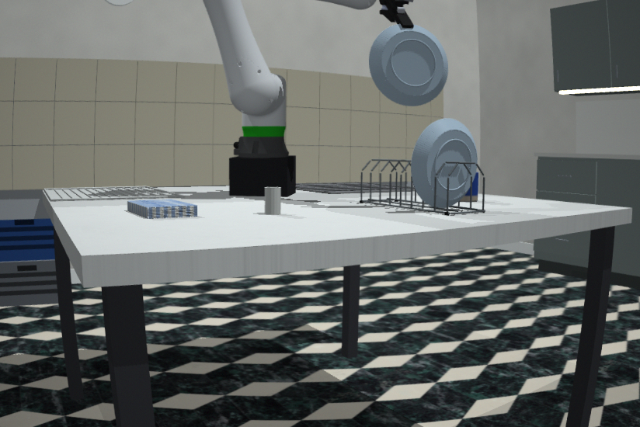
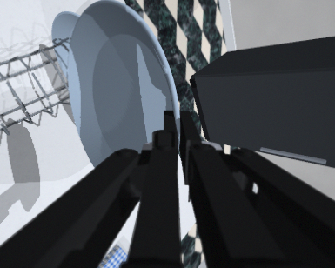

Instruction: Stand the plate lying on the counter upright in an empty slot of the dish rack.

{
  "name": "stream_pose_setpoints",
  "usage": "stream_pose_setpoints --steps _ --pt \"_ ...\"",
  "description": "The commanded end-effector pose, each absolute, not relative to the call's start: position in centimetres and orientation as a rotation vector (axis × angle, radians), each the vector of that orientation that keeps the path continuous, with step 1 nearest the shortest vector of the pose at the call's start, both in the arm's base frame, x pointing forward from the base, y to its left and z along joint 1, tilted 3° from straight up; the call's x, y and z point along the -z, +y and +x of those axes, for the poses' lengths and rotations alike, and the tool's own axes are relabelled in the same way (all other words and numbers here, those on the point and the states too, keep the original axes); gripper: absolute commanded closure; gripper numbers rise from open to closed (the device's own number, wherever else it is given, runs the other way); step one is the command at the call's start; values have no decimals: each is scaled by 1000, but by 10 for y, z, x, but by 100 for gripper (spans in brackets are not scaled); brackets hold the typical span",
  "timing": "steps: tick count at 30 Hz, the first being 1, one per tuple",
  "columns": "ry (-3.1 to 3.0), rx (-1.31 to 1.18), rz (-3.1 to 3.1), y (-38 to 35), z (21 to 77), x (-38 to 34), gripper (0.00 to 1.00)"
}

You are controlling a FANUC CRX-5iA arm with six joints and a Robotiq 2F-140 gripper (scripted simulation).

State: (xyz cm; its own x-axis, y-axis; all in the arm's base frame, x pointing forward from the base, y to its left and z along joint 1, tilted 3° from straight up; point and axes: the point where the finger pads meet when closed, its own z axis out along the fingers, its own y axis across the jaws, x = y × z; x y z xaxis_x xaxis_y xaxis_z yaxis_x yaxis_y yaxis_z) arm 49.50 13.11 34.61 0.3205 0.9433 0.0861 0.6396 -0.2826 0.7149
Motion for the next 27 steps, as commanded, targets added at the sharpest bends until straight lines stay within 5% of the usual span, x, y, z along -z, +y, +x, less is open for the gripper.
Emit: stream_pose_setpoints --steps 1,27 --pt "1479 -704 1948 139 499 -348 90" --pt "1697 -732 1742 162 508 -351 90"
